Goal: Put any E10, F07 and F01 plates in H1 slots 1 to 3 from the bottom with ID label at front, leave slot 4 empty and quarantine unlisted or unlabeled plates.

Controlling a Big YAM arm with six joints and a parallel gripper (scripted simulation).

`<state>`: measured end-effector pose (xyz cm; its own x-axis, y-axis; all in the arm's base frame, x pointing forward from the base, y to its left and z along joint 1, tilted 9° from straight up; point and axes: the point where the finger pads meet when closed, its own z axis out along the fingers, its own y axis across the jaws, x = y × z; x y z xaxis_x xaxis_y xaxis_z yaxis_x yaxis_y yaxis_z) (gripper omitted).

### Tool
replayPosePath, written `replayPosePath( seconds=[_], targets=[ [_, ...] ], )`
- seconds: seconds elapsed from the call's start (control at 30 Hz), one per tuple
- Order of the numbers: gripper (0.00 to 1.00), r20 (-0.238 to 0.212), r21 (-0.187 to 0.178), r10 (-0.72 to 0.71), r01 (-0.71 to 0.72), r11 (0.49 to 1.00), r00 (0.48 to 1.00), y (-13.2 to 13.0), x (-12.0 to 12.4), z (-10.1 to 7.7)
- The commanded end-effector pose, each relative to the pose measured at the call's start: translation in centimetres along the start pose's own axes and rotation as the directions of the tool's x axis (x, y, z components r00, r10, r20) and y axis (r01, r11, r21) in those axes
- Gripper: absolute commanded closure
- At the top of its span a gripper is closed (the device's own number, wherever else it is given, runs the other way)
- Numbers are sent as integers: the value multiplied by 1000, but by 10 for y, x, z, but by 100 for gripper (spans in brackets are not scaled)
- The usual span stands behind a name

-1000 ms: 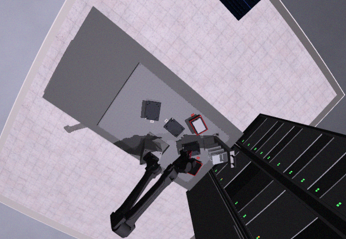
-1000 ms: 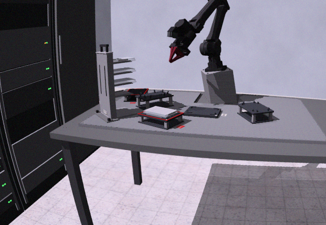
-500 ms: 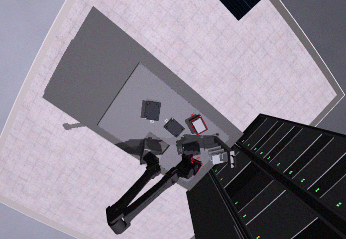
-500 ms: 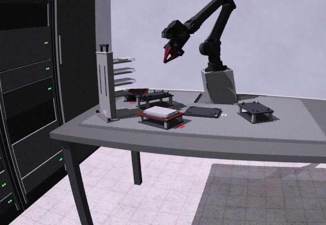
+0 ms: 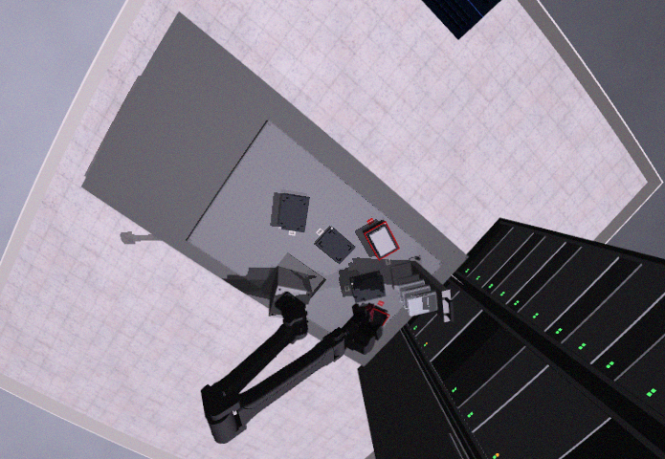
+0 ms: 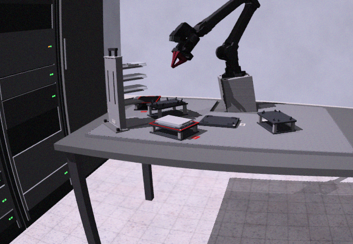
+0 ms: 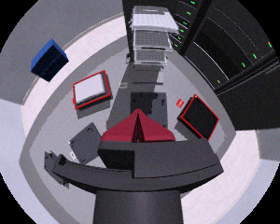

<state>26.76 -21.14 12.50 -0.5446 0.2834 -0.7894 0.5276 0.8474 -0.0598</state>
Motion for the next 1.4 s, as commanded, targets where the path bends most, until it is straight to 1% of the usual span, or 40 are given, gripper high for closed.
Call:
replayPosePath(
  seconds=[0.0, 0.2, 0.33, 0.37, 0.43, 0.47, 0.53, 0.77, 0.83, 0.9, 0.93, 0.97, 1.2, 1.27, 1.3, 1.37],
  targets=[
    [100, 89, 36, -33, 30, 999, 995, -23, -51, -6],
    [100, 84, 39, -38, 34, 999, 996, -44, -52, -4],
    [100, 92, 41, -39, 36, 999, 995, -44, -54, -7],
    [100, 107, 30, -54, 51, 998, 993, -36, -59, -9],
    [100, 93, 26, -51, 49, 998, 994, -36, -55, -6],
    [0, 85, 25, -49, 47, 999, 995, -35, -56, -12],
    [0, 84, 37, -41, 38, 999, 996, -40, -60, -18],
    [0, 88, 25, -35, 33, 999, 995, -34, -78, -37],
    [0, 81, 27, -29, 27, 999, 996, -35, -80, -41],
    [0, 81, 27, -29, 27, 999, 996, -35, -80, -41],
    [0, 66, 24, -24, 22, 999, 998, -36, -79, -39],
    [0, 87, 27, -28, 26, 999, 996, -35, -86, -48],
    [0, 91, 28, -29, 26, 999, 995, -34, -102, -67],
    [0, 91, 27, -31, 28, 999, 995, -33, -103, -67],
    [0, 78, 24, -28, 27, 999, 997, -34, -100, -63],
    [0, 81, 25, -29, 27, 999, 996, -34, -101, -61]
  ],
)
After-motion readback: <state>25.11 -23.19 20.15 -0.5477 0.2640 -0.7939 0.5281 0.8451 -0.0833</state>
